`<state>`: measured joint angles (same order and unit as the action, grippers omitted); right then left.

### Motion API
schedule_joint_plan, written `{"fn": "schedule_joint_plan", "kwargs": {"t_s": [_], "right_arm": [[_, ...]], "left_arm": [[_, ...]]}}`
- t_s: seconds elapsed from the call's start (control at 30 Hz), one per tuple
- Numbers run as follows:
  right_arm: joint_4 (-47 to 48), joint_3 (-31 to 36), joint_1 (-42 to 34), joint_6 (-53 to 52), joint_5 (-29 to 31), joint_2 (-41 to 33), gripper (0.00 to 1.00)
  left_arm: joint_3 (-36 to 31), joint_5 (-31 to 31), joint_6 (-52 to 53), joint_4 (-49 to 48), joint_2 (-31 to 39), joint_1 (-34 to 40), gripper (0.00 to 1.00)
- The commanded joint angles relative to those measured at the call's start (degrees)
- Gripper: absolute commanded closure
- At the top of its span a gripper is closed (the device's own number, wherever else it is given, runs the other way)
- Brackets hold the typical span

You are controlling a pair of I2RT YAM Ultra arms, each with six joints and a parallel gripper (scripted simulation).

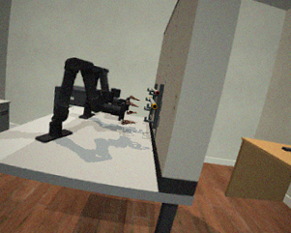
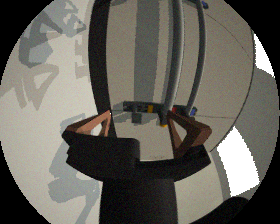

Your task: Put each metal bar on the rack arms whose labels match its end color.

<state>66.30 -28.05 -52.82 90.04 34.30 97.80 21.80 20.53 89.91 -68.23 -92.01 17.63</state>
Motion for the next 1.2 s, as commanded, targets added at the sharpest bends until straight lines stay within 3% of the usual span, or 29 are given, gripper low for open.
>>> {"fn": "schedule_joint_plan", "kwargs": {"t_s": [0.0,0.4,1.17], "right_arm": [[1.8,-1.9,0.4,0.0,-0.4,0.3,0.0],[1.8,-1.9,0.4,0.0,-0.4,0.3,0.0],[-9.0,-4.9,0.4,0.1,-0.4,-7.7,0.0]], "left_arm": [[1.8,-0.3,0.1,-0.8,-0.7,-0.6,0.0],[1.8,-0.3,0.1,-0.8,-0.7,-0.6,0.0],[5.2,-0.2,0.2,11.4,8.4,-0.6,0.0]]}}
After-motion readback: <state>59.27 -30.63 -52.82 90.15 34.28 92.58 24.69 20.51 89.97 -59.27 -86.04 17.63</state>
